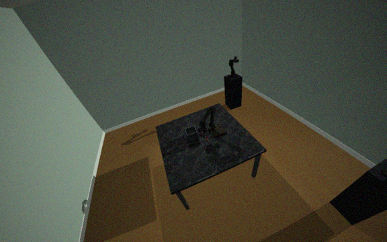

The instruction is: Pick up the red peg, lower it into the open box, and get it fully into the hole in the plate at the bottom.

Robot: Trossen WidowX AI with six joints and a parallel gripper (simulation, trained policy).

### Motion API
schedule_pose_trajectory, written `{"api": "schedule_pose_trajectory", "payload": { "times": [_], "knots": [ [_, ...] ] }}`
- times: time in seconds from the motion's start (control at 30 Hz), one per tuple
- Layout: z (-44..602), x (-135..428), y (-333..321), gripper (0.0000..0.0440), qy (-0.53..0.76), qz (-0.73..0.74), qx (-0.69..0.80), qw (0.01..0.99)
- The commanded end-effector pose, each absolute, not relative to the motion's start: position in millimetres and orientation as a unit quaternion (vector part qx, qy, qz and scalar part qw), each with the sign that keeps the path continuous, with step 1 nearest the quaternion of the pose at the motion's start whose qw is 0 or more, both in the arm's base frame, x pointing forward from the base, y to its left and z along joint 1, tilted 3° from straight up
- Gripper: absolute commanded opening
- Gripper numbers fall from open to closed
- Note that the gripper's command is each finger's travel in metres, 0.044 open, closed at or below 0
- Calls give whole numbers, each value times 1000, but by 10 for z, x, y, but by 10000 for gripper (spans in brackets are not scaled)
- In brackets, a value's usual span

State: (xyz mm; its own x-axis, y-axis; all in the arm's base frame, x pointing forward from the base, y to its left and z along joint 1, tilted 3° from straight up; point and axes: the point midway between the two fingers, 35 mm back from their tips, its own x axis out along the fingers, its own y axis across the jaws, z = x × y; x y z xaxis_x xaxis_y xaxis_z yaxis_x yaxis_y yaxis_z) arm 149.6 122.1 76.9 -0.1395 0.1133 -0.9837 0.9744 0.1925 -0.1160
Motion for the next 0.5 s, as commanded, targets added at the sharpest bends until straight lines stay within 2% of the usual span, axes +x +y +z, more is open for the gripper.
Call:
{"api": "schedule_pose_trajectory", "payload": {
  "times": [0.0,0.27,0.33,0.47],
  "knots": [
    [605,1486,1186,440,604,-454,440,485],
    [371,1496,1151,415,595,-460,438,492],
    [324,1505,1156,385,594,-459,439,494],
    [236,1538,1184,285,595,-454,439,498]
  ]
}}
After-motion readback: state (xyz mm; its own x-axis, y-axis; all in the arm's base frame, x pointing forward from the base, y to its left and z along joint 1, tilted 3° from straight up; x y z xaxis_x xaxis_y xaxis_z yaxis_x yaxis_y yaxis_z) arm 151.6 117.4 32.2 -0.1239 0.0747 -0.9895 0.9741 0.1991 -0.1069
